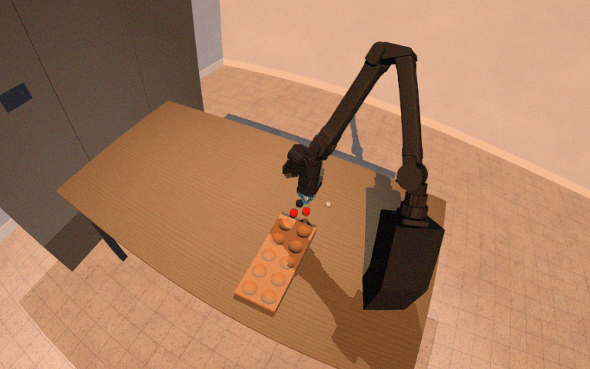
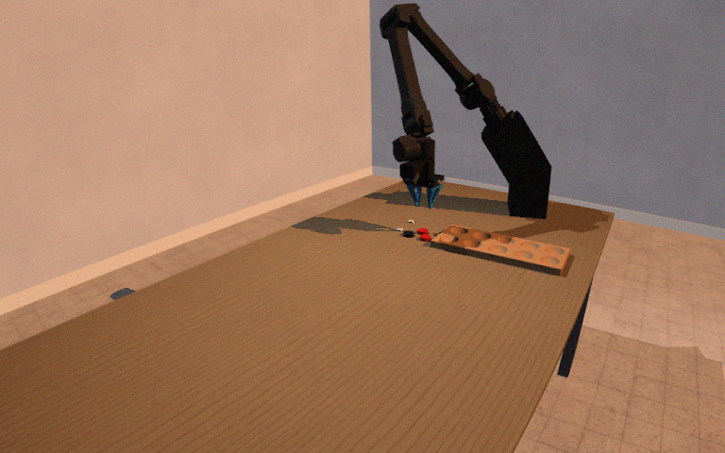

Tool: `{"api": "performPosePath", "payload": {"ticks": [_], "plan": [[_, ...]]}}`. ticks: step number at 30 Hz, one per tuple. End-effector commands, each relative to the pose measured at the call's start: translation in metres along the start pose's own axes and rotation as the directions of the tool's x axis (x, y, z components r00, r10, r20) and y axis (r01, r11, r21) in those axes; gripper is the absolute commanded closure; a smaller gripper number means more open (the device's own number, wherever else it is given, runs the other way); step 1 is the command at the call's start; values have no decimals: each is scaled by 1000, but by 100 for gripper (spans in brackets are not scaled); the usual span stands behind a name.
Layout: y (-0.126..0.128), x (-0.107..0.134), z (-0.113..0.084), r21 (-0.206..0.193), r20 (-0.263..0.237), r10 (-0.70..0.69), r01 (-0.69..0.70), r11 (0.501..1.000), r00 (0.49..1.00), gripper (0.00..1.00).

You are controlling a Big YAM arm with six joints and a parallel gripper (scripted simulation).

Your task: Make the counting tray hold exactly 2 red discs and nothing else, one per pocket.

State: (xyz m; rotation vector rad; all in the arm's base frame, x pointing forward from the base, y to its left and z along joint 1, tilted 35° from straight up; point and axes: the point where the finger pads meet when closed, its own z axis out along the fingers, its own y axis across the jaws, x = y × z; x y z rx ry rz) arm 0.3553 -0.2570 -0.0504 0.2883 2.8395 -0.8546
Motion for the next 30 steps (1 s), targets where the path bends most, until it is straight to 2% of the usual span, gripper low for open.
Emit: {"api": "performPosePath", "payload": {"ticks": [1,30], "plan": [[-8,-7,5,7,13,9,-9,1000,1000,55],[-7,-4,49,6,9,6,-6,1000,1000,55]]}}
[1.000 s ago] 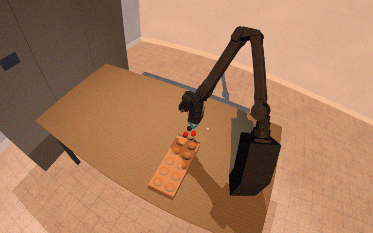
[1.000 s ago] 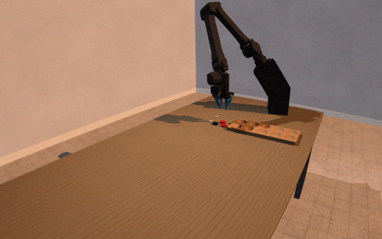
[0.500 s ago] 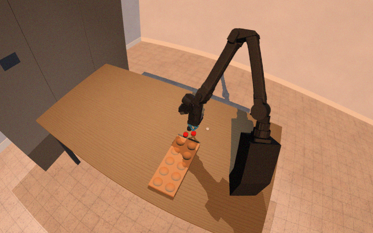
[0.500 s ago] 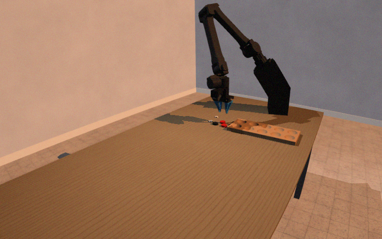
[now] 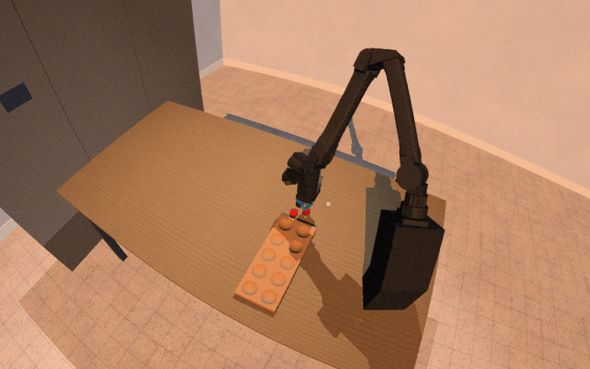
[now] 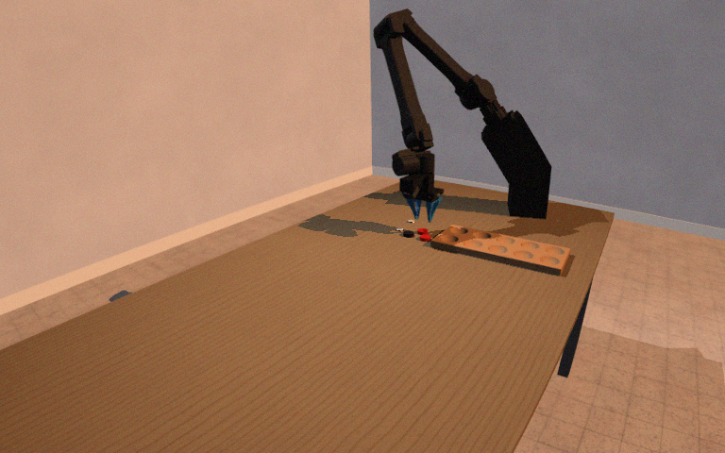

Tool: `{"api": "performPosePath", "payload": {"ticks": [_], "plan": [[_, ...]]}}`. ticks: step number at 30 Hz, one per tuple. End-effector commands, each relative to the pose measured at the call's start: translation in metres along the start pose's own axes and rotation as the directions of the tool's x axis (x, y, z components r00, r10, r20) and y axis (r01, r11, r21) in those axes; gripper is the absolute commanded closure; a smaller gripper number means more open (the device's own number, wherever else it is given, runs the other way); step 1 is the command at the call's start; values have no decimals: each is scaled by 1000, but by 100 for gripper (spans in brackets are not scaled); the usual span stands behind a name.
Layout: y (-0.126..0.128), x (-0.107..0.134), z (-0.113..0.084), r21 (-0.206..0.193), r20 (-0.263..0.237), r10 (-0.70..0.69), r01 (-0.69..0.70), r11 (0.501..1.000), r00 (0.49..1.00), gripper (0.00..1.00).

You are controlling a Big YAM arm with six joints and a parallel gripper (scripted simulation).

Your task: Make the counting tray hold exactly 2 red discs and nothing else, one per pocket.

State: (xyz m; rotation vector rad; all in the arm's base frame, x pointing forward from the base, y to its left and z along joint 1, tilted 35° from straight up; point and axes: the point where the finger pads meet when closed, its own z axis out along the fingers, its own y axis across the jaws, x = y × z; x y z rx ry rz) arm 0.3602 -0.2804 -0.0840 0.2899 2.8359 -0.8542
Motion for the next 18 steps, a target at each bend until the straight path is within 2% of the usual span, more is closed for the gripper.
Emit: {"api": "performPosePath", "payload": {"ticks": [1,18], "plan": [[-7,-3,9,6,6,4,-4,1000,1000,55],[-7,-1,29,5,4,3,-3,1000,1000,55]]}}
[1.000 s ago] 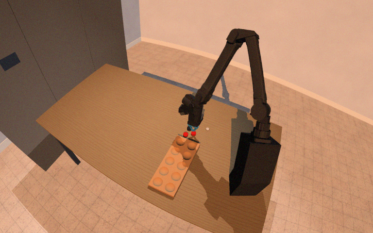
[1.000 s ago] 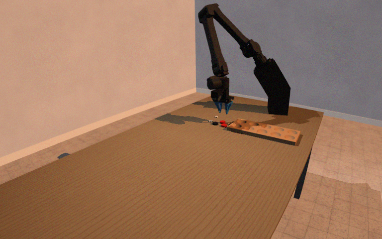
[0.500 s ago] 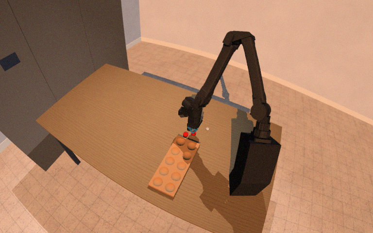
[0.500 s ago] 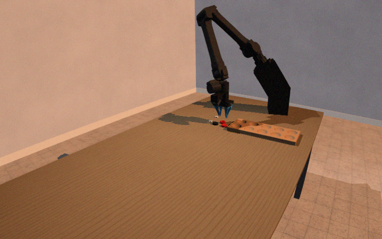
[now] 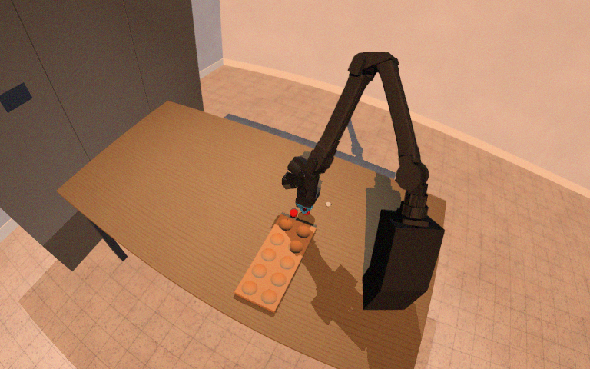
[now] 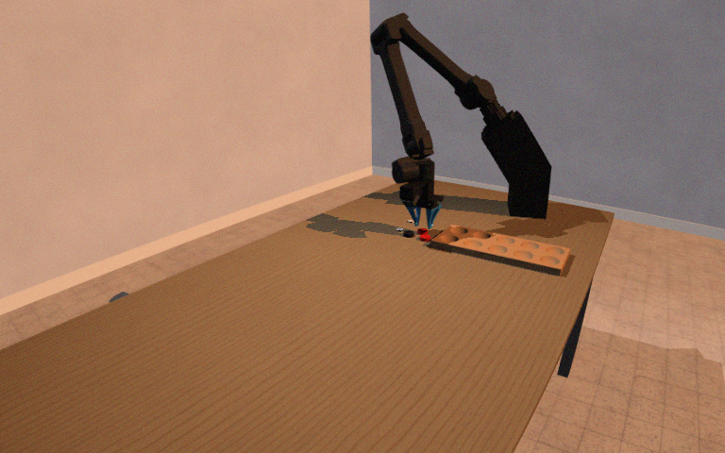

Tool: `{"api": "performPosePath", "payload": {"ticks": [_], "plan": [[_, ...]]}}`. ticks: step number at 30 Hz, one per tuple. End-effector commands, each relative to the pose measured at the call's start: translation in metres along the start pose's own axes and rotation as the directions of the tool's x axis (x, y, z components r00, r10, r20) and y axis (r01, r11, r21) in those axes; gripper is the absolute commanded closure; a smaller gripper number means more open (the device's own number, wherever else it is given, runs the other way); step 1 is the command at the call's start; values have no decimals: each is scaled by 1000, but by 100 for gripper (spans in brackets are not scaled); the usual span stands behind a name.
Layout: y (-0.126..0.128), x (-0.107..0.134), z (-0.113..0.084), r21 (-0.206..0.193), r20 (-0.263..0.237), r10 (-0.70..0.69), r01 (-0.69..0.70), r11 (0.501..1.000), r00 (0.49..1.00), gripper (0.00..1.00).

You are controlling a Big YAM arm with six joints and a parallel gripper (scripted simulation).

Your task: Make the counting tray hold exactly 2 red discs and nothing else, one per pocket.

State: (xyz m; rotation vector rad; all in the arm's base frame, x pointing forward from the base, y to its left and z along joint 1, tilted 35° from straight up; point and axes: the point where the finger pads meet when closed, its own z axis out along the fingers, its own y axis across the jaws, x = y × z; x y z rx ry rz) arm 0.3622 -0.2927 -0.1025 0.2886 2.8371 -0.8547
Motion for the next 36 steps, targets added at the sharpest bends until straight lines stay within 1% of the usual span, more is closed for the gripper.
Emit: {"api": "performPosePath", "payload": {"ticks": [1,4,6,15,20,21,25,29,36], "plan": [[-7,-1,8,5,5,4,-4,1000,1000,55],[-9,-3,5,8,9,7,-7,1000,1000,55],[-7,-1,10,5,4,4,-4,1000,1000,55],[-6,0,17,5,3,3,-3,1000,1000,55],[-8,-2,16,8,9,6,-6,1000,1000,55],[-7,0,17,4,0,2,-2,1000,1000,55],[-5,3,19,3,-3,1,-1,1000,1000,55],[-8,-1,17,7,6,6,-6,1000,1000,55],[-7,0,18,5,2,4,-4,1000,1000,55]]}}
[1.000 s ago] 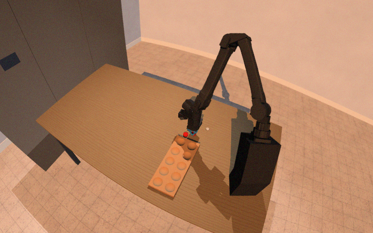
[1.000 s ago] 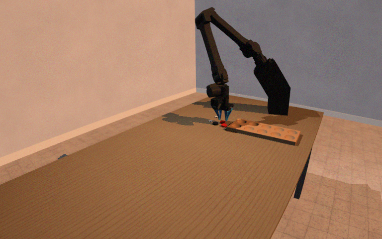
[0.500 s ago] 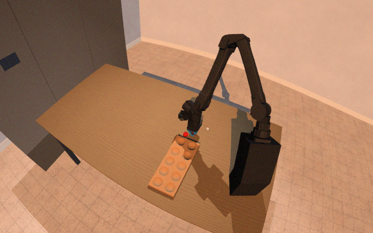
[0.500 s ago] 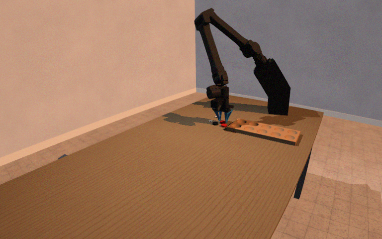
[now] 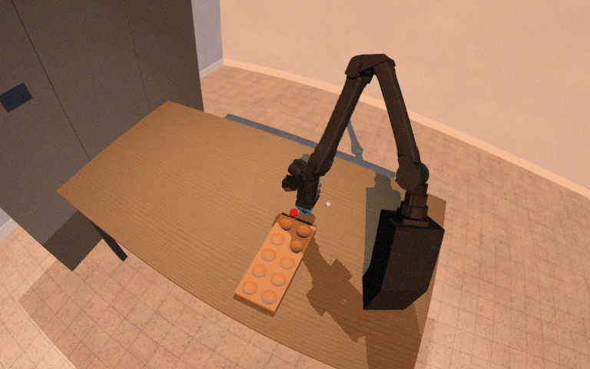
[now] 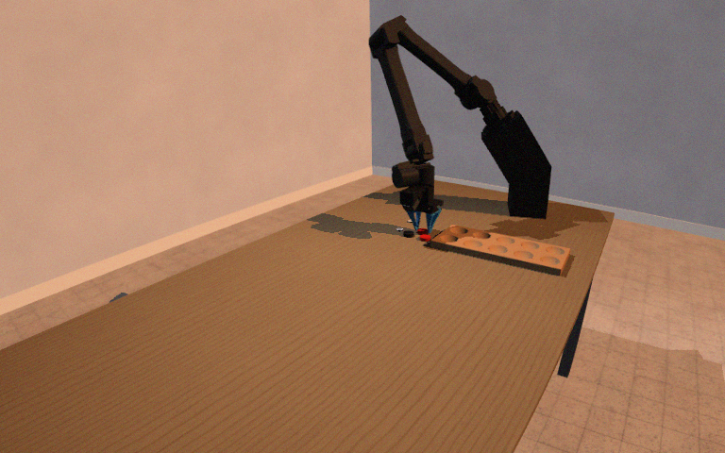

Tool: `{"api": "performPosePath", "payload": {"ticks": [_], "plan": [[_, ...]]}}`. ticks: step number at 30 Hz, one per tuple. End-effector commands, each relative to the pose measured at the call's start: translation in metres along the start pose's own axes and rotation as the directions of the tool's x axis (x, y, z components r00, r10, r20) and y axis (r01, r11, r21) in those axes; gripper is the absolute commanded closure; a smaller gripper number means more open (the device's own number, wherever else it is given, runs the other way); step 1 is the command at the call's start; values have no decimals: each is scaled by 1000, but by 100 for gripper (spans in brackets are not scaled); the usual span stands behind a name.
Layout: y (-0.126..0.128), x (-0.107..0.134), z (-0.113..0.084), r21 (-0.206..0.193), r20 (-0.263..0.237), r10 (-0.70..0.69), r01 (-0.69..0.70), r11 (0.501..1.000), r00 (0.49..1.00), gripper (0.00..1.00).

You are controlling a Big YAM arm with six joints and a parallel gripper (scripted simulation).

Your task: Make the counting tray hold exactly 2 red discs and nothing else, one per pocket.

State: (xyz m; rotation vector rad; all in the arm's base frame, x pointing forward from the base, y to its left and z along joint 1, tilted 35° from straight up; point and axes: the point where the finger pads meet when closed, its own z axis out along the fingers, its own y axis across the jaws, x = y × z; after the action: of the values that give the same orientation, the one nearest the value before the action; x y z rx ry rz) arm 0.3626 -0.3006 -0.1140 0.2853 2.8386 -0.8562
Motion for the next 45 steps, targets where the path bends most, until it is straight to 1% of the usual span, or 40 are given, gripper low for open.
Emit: {"api": "performPosePath", "payload": {"ticks": [1,27,28,45], "plan": [[-7,-1,4,4,3,7,-7,1000,1000,55],[-7,-1,6,5,4,7,-7,1000,1000,55],[-7,-1,5,5,5,8,-8,1000,1000,100],[-7,-1,5,5,4,9,-9,1000,1000,100]]}}
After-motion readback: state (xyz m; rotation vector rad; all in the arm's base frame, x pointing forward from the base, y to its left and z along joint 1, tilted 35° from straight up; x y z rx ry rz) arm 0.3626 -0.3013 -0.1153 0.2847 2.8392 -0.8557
